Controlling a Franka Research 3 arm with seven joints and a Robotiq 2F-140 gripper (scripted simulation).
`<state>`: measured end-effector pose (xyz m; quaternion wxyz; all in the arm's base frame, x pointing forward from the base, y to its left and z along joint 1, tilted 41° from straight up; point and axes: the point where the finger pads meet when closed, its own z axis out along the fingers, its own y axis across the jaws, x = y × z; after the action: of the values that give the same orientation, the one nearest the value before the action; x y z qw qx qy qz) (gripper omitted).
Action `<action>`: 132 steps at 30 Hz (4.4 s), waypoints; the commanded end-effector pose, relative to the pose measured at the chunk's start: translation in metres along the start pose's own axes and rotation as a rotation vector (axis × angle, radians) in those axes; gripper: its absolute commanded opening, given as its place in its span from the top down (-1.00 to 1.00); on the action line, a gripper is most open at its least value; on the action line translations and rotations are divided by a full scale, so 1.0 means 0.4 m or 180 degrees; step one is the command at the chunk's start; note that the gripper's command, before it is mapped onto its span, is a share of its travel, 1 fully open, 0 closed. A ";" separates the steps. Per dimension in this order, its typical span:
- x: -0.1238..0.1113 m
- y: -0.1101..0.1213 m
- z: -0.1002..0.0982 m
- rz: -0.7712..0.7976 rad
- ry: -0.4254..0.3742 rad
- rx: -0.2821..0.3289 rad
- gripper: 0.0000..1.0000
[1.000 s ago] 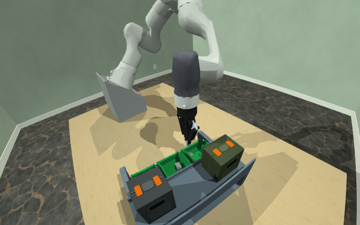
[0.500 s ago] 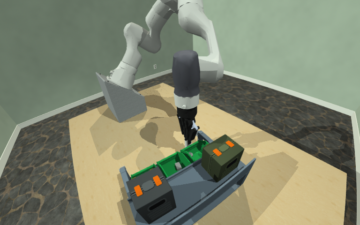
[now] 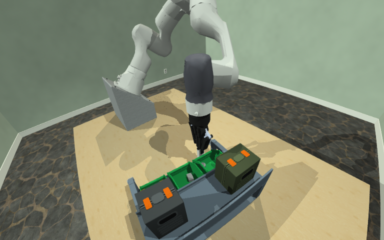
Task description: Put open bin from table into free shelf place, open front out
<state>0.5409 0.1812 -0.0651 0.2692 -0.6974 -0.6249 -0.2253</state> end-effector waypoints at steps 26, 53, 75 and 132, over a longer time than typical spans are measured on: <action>0.001 -0.035 -0.031 0.0016 0.0002 0.0011 1.00; 0.001 -0.051 -0.082 0.0016 0.0002 0.0011 1.00; 0.001 -0.051 -0.198 0.0016 0.0002 0.0011 1.00; 0.001 -0.051 -0.198 0.0016 0.0002 0.0011 1.00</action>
<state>0.5238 0.1312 -0.0039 0.2695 -0.6969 -0.6252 -0.2253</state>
